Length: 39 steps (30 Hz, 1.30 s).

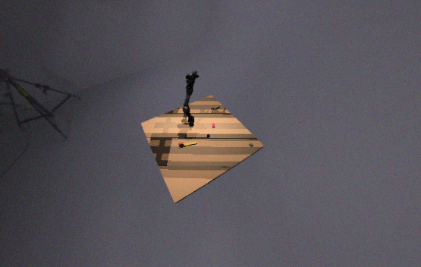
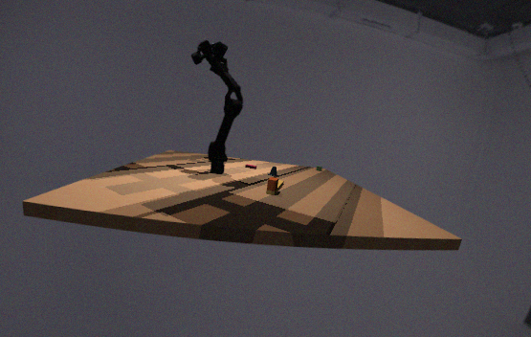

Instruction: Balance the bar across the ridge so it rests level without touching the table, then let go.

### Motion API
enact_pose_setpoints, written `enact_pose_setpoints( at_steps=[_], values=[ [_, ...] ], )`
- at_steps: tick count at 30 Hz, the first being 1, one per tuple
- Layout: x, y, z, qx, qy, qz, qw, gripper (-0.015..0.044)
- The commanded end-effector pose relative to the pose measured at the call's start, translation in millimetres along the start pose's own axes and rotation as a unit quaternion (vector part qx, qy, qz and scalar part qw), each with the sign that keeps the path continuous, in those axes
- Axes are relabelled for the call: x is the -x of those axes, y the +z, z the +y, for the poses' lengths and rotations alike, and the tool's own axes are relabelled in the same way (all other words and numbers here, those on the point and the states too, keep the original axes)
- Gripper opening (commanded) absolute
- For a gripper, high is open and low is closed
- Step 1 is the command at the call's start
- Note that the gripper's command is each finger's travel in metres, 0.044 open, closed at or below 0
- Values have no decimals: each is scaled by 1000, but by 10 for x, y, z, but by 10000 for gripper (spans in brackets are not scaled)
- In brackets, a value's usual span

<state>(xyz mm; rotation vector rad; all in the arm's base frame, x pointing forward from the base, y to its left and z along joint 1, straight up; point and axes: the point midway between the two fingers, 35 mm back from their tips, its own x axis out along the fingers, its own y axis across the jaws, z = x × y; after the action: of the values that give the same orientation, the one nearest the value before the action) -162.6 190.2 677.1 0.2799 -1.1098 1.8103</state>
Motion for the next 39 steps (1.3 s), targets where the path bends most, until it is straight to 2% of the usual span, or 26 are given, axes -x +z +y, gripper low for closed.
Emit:
enact_pose_setpoints(
  at_steps=[1, 20, 39],
  values=[
    [-67, -289, 25, 36, 4, 42, 998, 315],
    [-18, -1280, -261, 154, -7, 196, 969, 315],
    [356, -2201, -755, 230, -19, 348, 909, 315]
  ],
)
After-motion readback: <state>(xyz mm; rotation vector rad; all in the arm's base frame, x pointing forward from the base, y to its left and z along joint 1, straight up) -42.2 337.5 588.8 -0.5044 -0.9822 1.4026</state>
